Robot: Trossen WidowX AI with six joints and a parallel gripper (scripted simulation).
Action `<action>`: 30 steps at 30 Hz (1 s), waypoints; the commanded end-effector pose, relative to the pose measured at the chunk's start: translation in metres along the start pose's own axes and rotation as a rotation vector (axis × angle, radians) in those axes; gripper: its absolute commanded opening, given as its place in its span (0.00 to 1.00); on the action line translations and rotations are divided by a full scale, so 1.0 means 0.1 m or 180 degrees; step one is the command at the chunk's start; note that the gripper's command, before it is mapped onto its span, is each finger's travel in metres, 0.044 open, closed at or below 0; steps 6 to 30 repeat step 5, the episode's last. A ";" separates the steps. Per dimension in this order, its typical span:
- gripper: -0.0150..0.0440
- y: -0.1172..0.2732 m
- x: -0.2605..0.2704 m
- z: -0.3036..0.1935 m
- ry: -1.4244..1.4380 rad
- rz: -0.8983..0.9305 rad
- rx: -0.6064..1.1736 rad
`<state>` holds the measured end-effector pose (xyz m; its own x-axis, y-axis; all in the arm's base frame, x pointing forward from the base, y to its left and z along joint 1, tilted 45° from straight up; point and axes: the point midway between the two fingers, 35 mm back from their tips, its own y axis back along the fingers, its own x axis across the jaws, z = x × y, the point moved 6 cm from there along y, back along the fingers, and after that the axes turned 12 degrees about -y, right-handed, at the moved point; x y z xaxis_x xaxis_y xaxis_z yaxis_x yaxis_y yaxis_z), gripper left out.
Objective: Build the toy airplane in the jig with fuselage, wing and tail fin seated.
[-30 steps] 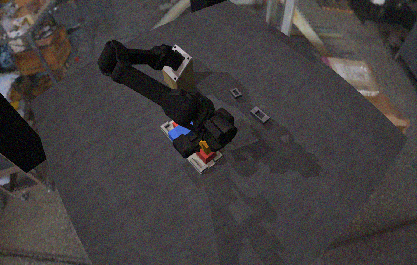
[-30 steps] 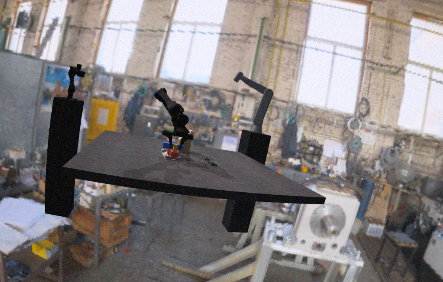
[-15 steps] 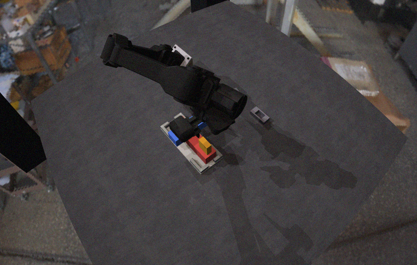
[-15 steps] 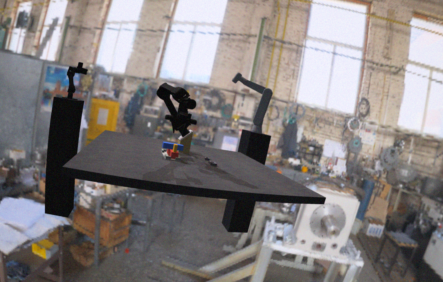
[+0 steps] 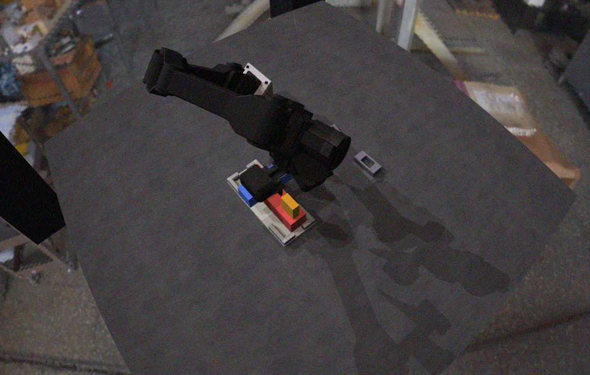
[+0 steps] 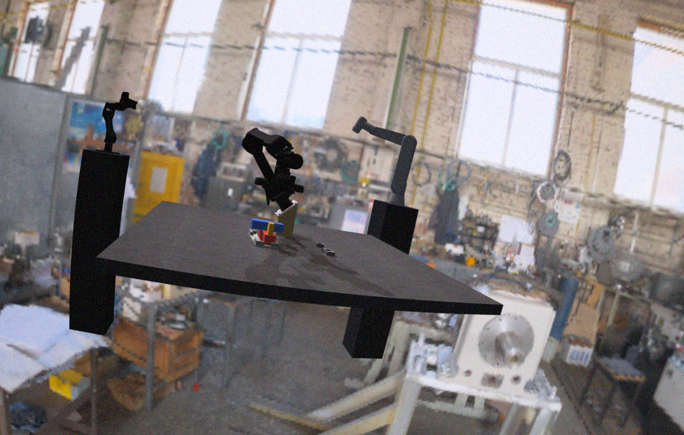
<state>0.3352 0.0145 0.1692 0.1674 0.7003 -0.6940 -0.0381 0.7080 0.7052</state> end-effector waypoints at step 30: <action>0.69 0.00 0.00 0.00 -0.0007 0.0010 0.0013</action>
